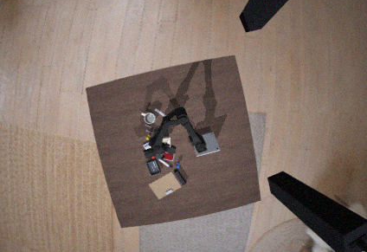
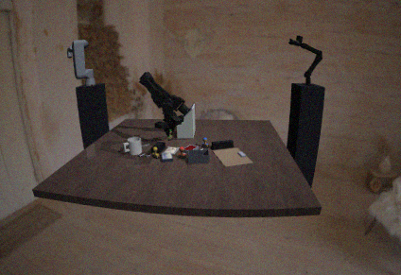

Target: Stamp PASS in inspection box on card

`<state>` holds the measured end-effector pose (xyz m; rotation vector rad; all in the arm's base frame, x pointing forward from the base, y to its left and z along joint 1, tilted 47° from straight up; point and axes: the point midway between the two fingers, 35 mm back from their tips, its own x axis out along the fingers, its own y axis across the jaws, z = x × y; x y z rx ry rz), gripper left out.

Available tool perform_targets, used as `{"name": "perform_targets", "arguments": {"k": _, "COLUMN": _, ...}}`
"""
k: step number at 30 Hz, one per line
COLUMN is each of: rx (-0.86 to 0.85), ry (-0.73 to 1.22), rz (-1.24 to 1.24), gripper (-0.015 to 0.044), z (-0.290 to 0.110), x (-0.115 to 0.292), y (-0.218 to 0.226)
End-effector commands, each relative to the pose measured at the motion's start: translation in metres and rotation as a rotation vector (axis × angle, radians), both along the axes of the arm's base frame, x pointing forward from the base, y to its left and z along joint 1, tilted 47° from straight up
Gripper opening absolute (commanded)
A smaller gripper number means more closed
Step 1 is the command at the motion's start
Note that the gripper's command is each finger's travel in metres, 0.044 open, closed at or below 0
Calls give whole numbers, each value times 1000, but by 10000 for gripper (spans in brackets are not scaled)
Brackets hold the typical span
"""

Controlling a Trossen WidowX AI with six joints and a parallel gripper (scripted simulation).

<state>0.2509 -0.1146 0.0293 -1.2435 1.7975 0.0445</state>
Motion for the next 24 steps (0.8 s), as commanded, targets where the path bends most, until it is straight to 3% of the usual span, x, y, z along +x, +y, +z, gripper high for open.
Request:
{"name": "perform_targets", "arguments": {"k": 1, "rx": -3, "ry": -10, "rz": -2, "gripper": 0, "z": 0, "x": 6, "y": 3}}
{"name": "perform_targets", "arguments": {"k": 24, "rx": 16, "ry": -17, "rz": 0, "gripper": 0, "z": -63, "x": 66, "y": 66}}
